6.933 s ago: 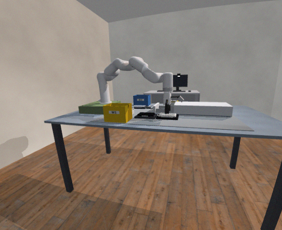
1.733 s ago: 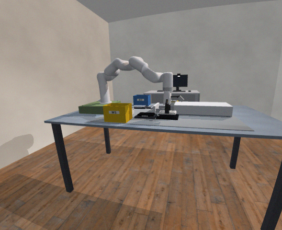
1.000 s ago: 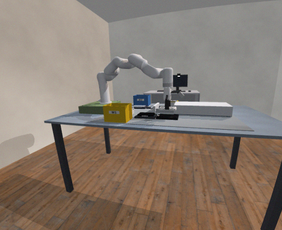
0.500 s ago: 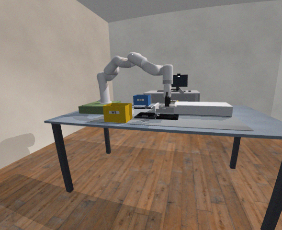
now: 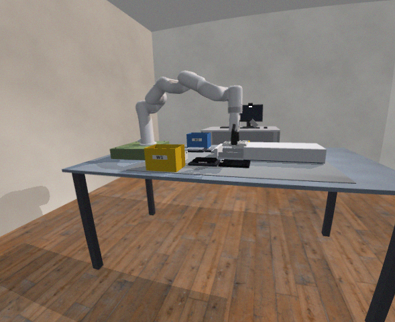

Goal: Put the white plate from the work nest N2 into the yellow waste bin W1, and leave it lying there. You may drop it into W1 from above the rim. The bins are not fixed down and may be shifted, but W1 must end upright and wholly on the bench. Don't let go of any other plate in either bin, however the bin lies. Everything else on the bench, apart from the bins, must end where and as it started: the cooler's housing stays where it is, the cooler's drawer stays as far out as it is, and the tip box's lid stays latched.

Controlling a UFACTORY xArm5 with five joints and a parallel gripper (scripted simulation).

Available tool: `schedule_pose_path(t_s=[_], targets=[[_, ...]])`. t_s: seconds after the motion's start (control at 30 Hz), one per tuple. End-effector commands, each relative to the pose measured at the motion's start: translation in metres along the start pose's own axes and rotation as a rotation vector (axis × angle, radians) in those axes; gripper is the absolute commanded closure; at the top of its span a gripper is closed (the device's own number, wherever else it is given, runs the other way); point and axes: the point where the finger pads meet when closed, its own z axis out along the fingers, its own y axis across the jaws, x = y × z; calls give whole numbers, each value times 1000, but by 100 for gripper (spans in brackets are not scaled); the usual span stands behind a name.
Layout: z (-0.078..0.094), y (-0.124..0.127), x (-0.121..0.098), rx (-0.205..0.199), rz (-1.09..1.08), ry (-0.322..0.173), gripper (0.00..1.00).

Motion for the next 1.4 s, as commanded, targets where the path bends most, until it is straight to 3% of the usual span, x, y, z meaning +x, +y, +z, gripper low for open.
schedule_pose_path(t_s=[0.0, 0.6, 0.87, 1.37], targets=[[-7, 0, 1, -1, 0, 4, 100], [-34, 0, 1, -1, 0, 4, 100], [-34, 0, 1, -1, 0, 4, 100], [-34, 12, -31, -1, -19, 5, 100]])
